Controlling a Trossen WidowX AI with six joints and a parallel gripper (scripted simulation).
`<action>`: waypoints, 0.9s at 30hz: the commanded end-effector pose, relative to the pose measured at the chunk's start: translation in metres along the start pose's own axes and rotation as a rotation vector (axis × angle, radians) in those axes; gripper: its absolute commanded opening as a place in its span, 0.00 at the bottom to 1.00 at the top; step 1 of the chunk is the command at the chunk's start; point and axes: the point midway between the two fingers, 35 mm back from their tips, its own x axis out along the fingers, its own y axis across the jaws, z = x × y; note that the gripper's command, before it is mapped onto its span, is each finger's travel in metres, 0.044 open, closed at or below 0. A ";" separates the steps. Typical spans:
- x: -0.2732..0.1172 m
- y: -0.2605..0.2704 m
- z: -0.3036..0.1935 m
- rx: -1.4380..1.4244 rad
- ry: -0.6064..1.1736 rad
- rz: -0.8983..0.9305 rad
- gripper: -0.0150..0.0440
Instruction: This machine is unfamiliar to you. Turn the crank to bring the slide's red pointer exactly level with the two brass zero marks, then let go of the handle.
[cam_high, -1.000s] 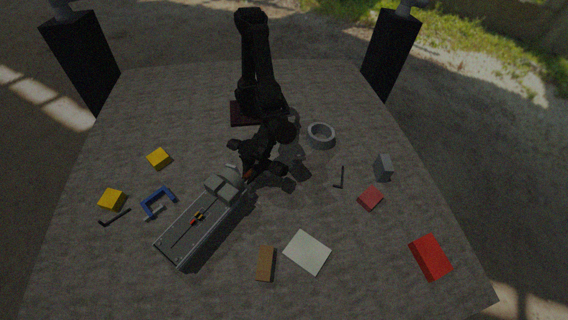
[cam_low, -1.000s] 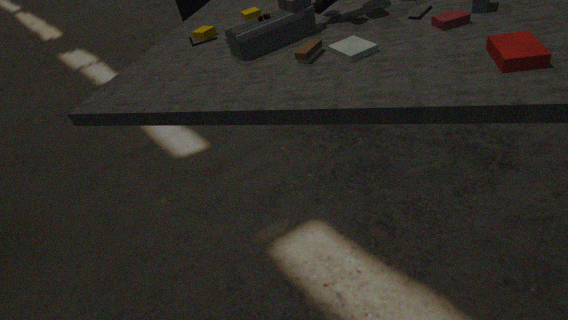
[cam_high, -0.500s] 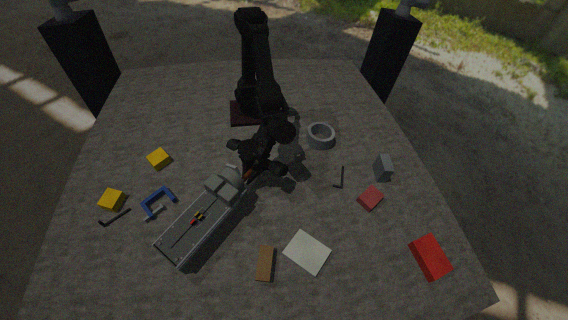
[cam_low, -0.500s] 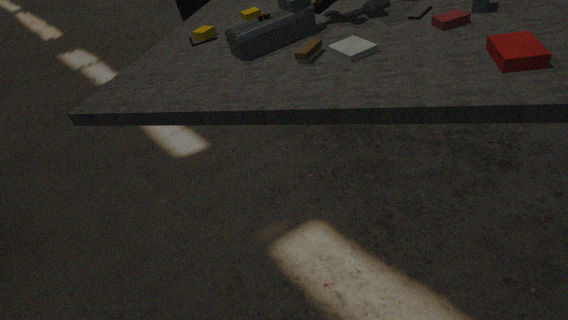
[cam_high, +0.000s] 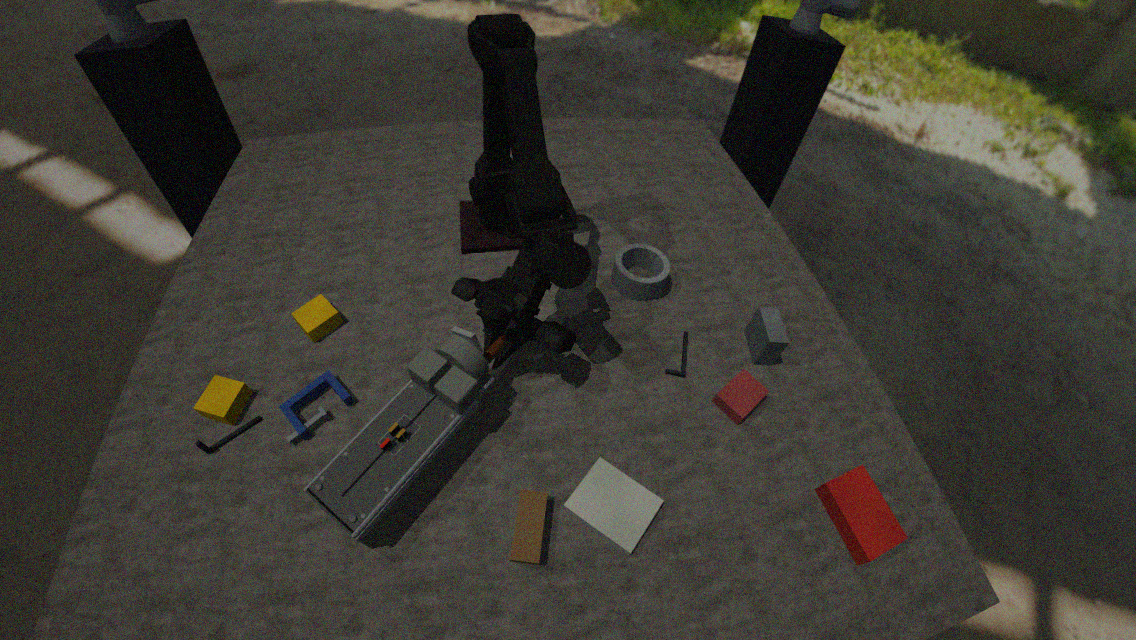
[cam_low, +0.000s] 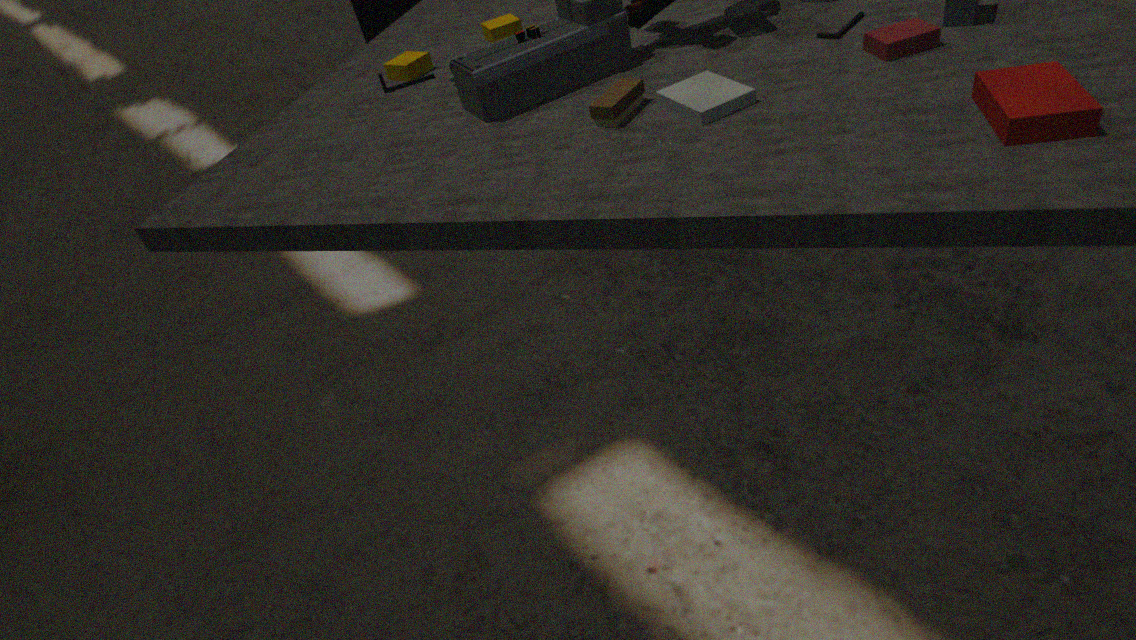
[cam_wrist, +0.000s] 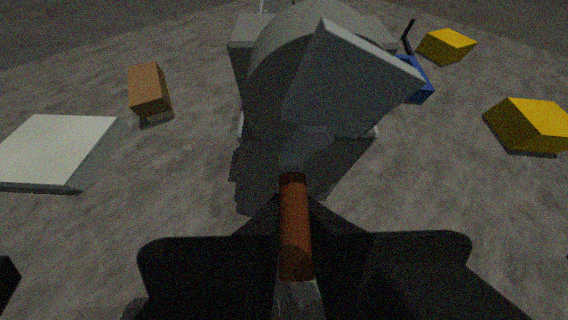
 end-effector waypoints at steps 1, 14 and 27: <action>0.002 -0.009 -0.002 -0.005 0.003 -0.024 0.25; 0.002 -0.010 -0.002 -0.005 0.003 -0.024 0.25; 0.002 -0.012 -0.002 -0.006 0.003 -0.025 0.25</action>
